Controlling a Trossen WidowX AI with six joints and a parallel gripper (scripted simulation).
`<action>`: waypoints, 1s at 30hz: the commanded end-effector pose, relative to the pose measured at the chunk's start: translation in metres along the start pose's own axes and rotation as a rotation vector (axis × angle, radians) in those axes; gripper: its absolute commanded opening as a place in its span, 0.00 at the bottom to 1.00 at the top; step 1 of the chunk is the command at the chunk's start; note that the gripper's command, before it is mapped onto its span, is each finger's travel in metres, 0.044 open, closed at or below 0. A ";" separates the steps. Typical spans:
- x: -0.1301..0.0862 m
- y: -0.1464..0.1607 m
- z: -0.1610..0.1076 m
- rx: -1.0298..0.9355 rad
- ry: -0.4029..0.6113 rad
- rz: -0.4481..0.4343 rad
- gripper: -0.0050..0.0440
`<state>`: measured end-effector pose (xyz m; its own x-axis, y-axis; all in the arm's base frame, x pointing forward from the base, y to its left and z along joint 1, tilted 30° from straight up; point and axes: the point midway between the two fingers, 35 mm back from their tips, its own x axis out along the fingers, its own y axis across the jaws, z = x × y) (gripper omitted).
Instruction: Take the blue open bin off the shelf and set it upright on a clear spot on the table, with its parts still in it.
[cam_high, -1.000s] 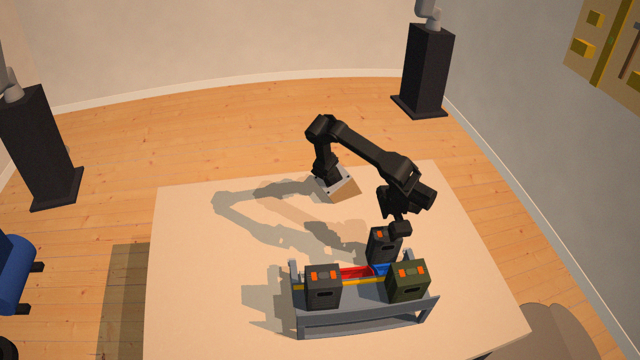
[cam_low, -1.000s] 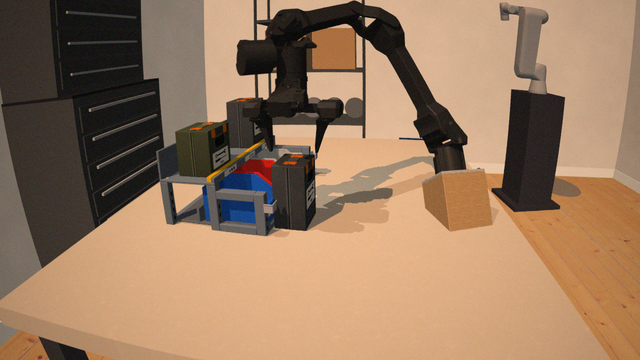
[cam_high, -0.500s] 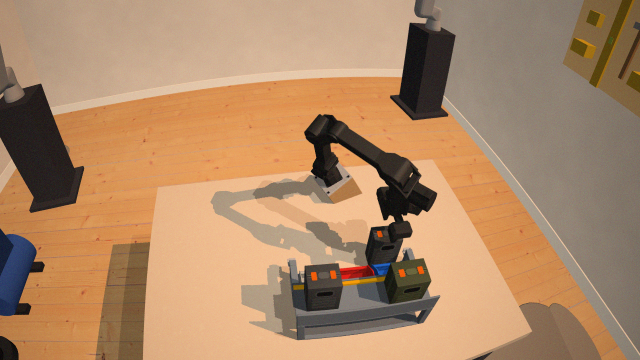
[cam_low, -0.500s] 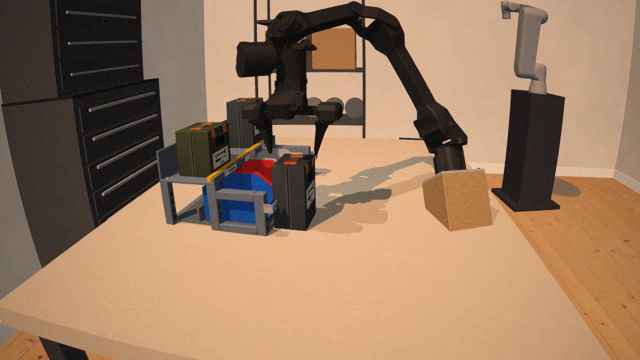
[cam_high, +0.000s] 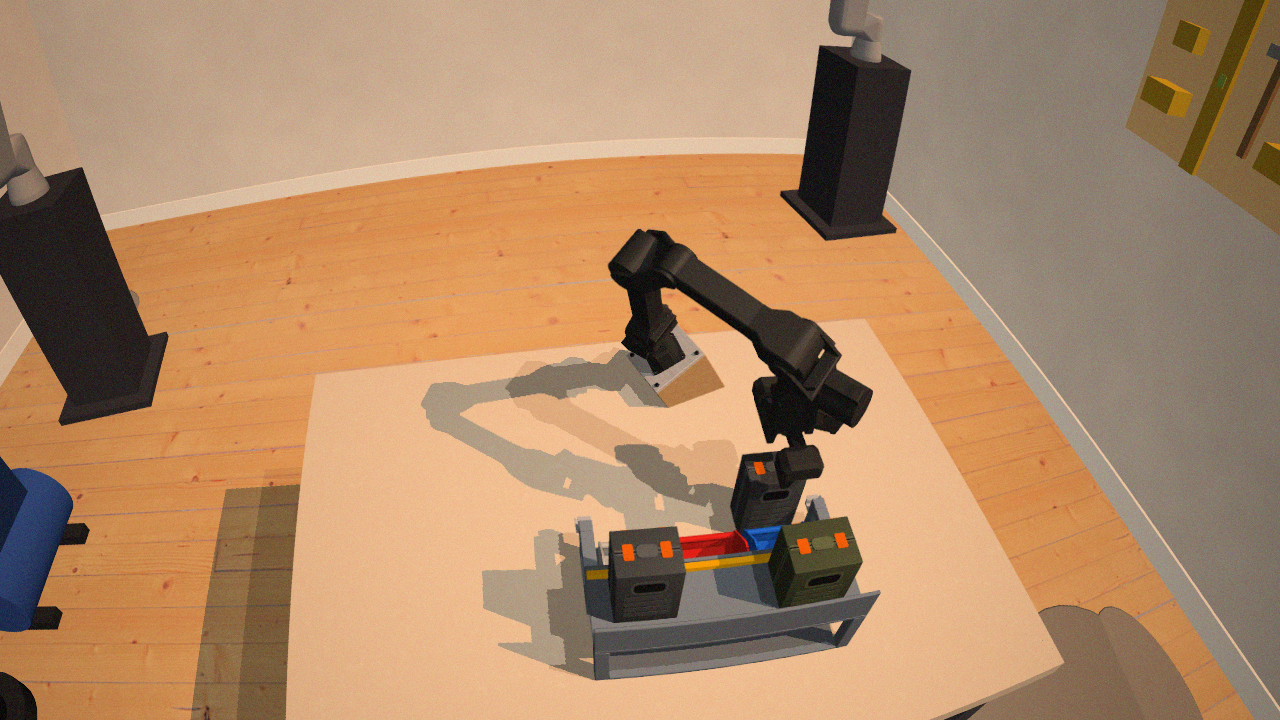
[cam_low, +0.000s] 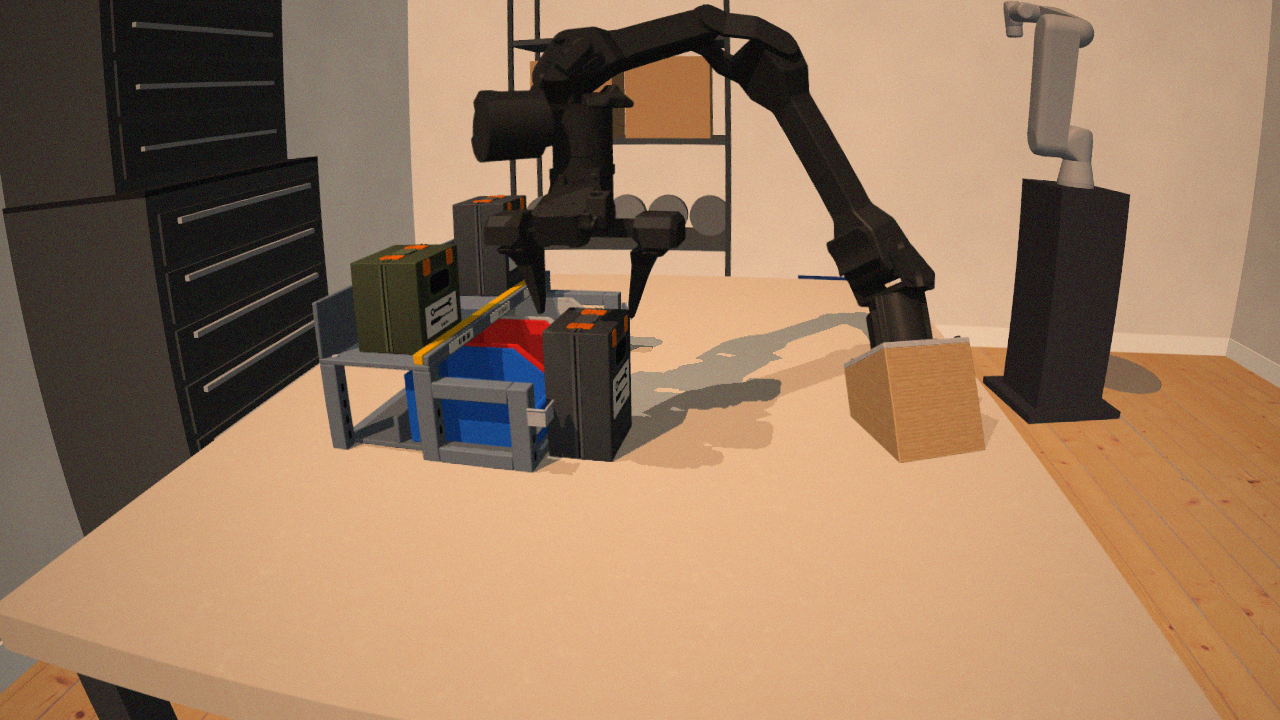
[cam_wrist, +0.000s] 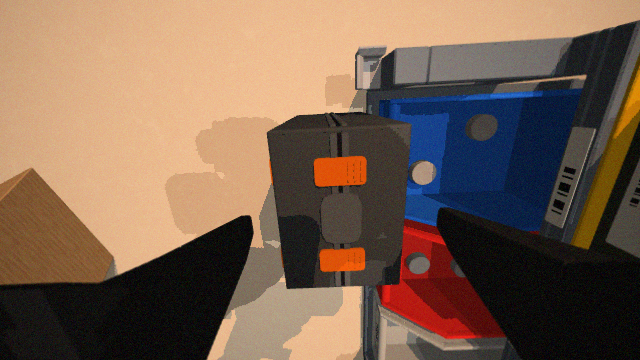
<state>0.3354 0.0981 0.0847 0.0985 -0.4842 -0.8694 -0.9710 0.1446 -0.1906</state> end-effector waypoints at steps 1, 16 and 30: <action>0.003 -0.002 -0.002 0.003 -0.005 -0.011 1.00; 0.007 -0.002 -0.002 0.005 -0.007 -0.011 1.00; 0.011 -0.002 -0.002 0.004 -0.004 -0.012 1.00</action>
<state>0.3361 0.0908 0.0714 0.0939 -0.4841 -0.8700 -0.9716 0.1459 -0.1861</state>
